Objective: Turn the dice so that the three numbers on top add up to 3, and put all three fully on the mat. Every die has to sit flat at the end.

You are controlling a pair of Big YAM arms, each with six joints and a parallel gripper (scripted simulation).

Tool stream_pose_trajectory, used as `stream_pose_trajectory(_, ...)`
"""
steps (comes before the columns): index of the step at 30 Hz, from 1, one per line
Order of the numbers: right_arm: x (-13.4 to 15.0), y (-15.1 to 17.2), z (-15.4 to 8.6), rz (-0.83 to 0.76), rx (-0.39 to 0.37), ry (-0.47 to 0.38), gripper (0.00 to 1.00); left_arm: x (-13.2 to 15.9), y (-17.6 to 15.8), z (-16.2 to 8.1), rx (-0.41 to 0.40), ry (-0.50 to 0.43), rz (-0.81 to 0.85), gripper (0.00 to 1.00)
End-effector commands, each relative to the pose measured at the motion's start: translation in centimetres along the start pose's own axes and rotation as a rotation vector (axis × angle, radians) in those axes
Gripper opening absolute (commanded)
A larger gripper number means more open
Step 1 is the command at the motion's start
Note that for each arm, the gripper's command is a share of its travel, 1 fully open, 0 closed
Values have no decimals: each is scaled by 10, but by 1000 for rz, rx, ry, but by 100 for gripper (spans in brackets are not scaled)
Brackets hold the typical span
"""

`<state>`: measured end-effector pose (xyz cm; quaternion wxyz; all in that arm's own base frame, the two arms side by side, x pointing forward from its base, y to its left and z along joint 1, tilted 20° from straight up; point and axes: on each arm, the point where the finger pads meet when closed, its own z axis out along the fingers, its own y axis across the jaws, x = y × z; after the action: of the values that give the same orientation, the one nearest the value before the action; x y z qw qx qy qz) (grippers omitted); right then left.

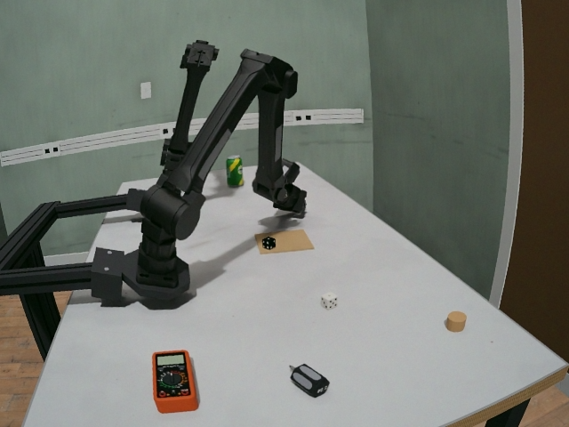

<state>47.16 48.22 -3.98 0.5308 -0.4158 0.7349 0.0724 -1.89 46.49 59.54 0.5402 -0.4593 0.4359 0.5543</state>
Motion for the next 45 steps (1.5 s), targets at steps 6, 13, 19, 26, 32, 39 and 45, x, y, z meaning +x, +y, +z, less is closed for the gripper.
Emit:
stream_pose_trajectory(6, -16, -14, 13, 8, 26, -50, 20, -5, 6, -5, -16, -4, 17, 100)
stream_pose_trajectory(13, -16, -14, 14, 8, 26, -51, 20, -5, 6, -5, -16, -4, 17, 100)
stream_pose_trajectory(19, -15, -14, 14, 7, 26, -50, 20, -5, 6, -5, -16, -4, 17, 100)
stream_pose_trajectory(26, -15, -14, 14, 8, 26, -50, 20, -5, 6, -5, -16, -4, 17, 100)
stream_pose_trajectory(32, -15, -14, 14, 8, 26, -50, 20, -5, 6, -5, -16, -4, 17, 100)
stream_pose_trajectory(39, -15, -14, 14, 8, 26, -50, 20, -5, 6, -5, -16, -4, 17, 100)
stream_pose_trajectory(45, -15, -14, 14, 8, 26, -50, 28, -5, 6, -5, -16, -4, 17, 100)
